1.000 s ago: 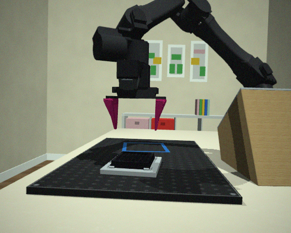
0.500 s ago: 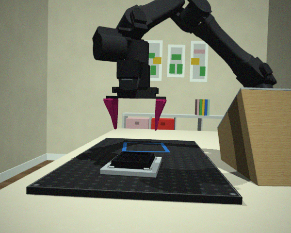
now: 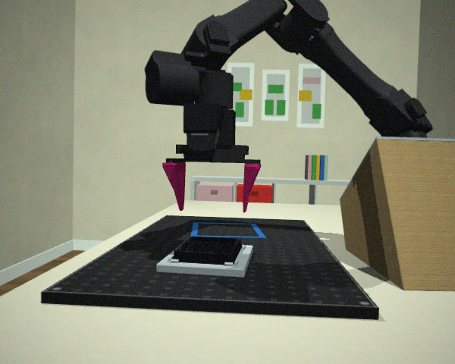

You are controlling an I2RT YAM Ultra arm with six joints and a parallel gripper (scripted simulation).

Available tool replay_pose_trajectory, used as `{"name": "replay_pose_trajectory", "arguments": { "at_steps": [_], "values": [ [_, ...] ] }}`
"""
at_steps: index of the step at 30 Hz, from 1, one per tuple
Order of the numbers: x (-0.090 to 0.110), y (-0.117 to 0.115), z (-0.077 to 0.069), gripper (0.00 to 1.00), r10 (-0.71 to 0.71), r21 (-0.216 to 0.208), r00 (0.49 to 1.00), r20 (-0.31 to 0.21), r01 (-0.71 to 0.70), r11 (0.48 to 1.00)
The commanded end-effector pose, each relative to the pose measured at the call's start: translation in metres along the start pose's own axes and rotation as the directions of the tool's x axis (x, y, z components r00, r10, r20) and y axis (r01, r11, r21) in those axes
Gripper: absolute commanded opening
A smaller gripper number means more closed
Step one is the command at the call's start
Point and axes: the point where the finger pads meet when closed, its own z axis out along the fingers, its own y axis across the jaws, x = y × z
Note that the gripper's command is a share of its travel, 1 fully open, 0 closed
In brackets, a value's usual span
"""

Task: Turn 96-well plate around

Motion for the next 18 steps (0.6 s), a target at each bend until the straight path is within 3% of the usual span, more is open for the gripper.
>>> {"name": "replay_pose_trajectory", "arguments": {
  "at_steps": [1,18],
  "values": [
    [-0.005,-0.005,-0.003,1.0,0.001,0.023,1.0,0.017,-0.001,1.0],
    [-0.005,-0.005,0.022,1.0,0.001,0.023,1.0,0.016,-0.001,1.0]
  ]
}}
